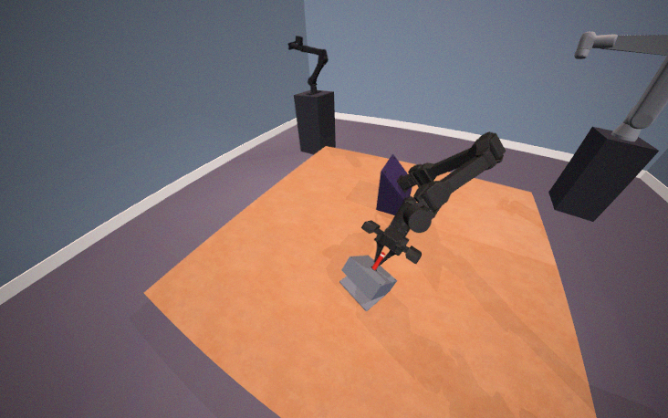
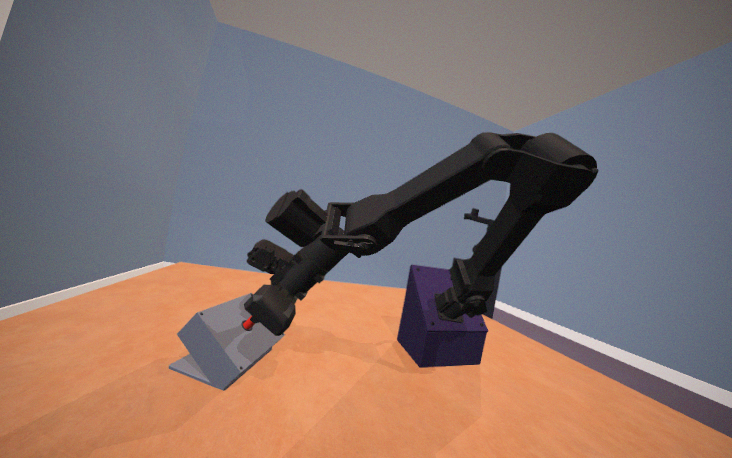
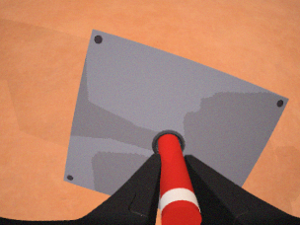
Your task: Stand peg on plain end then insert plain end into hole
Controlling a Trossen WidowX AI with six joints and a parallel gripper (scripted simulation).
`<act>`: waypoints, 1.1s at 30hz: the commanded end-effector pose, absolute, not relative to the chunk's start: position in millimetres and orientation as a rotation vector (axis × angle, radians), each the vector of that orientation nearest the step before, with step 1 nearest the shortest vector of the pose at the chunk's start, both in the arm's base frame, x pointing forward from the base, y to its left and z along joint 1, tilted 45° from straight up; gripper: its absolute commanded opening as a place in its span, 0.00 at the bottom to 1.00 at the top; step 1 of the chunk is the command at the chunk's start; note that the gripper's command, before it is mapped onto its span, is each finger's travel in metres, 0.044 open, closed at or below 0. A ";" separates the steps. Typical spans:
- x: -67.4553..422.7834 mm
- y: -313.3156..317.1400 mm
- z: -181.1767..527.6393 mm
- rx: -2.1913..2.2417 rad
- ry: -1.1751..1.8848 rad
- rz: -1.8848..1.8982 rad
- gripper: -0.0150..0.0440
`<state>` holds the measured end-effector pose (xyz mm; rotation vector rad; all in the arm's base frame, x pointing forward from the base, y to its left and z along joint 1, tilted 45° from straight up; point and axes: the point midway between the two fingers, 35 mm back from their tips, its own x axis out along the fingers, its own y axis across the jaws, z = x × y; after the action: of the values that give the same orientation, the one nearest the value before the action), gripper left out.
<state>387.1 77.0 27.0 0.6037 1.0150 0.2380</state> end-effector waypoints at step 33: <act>387.5 76.7 27.1 0.604 1.016 0.237 1.00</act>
<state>388.5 77.8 24.8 0.6056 1.0168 0.2359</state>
